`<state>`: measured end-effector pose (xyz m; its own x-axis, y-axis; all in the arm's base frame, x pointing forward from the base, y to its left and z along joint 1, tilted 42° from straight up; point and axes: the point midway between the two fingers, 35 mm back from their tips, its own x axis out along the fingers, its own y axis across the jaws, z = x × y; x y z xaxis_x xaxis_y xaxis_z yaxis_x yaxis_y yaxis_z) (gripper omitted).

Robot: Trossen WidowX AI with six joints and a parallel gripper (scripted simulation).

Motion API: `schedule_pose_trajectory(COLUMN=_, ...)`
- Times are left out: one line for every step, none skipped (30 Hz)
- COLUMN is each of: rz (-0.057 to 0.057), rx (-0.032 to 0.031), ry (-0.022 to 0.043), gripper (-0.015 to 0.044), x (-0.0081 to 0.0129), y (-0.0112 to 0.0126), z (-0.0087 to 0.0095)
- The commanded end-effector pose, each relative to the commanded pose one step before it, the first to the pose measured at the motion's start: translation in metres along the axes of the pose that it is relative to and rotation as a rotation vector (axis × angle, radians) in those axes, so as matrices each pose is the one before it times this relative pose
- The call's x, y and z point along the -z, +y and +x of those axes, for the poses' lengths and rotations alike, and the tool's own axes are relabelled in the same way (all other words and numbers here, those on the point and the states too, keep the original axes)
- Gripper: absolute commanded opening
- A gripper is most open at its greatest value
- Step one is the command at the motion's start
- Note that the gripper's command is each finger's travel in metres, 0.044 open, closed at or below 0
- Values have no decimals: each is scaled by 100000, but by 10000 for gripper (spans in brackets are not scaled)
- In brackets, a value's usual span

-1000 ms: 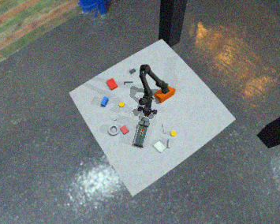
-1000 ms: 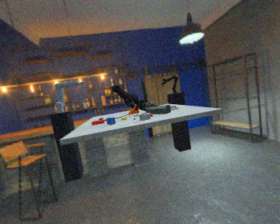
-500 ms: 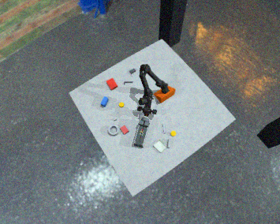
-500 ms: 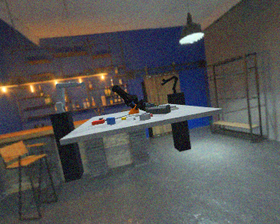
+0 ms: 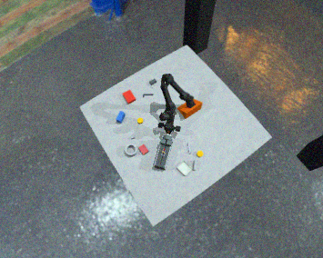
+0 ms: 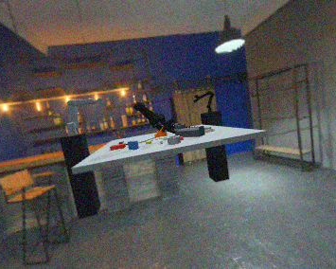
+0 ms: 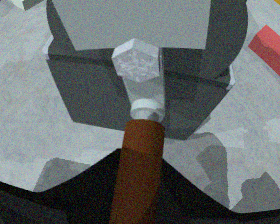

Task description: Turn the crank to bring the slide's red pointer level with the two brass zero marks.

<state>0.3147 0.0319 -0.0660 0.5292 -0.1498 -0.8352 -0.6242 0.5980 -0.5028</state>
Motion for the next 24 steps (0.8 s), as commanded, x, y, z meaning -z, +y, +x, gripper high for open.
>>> schedule_pose_trajectory(rz=762, rx=2330, ry=-204, gripper=0, x=-152, y=-898, z=-188)
schedule_pose_trajectory(rz=0, rx=1, ry=0, gripper=0, x=-10, y=-25, z=-12)
schedule_pose_trajectory(rz=0, rx=1, ry=0, gripper=0, x=-10, y=-25, z=-13)
schedule_pose_trajectory(rz=0, rx=1, ry=0, gripper=0, x=-10, y=-26, z=-13)
schedule_pose_trajectory(rz=0, rx=1, ry=0, gripper=0, x=-11, y=-26, z=-13)
schedule_pose_trajectory(rz=0, rx=1, ry=0, gripper=0, x=-11, y=-26, z=-14)
schedule_pose_trajectory(rz=0, rx=1, ry=0, gripper=0, x=-12, y=-27, z=-14)
schedule_pose_trajectory(rz=0, rx=1, ry=0, gripper=0, x=-12, y=-27, z=-15)
schedule_pose_trajectory(rz=0, rx=1, ry=0, gripper=0, x=-13, y=-27, z=-15)
schedule_pose_trajectory(rz=0, rx=1, ry=0, gripper=0, x=-13, y=-28, z=-16)
schedule_pose_trajectory(rz=0, rx=1, ry=0, gripper=0, x=-14, y=-28, z=-16)
schedule_pose_trajectory(rz=0, rx=1, ry=0, gripper=0, x=-14, y=-28, z=-17)
schedule_pose_trajectory(rz=0, rx=1, ry=0, gripper=0, x=-15, y=-29, z=-18)
schedule_pose_trajectory(rz=0, rx=1, ry=0, gripper=0, x=-15, y=-29, z=-18)
schedule_pose_trajectory(rz=0, rx=1, ry=0, gripper=0, x=-16, y=-29, z=-19)
schedule_pose_trajectory(rz=0, rx=1, ry=0, gripper=0, x=-16, y=-30, z=-19)
schedule_pose_trajectory(rz=0, rx=1, ry=0, gripper=0, x=-17, y=-30, z=-20)
schedule_pose_trajectory(rz=0, rx=1, ry=-1, gripper=0, x=-18, y=-30, z=-21)
schedule_pose_trajectory(rz=0, rx=1, ry=-1, gripper=0, x=-18, y=-30, z=-21)
schedule_pose_trajectory(rz=0, rx=1, ry=-1, gripper=0, x=-19, y=-31, z=-22)
schedule_pose_trajectory(rz=0, rx=1, ry=-1, gripper=0, x=-20, y=-31, z=-23)
schedule_pose_trajectory(rz=0, rx=1, ry=-1, gripper=0, x=-21, y=-31, z=-23)
schedule_pose_trajectory(rz=0, rx=1, ry=-1, gripper=0, x=-21, y=-31, z=-24)
schedule_pose_trajectory(rz=0, rx=1, ry=-1, gripper=0, x=-22, y=-31, z=-25)
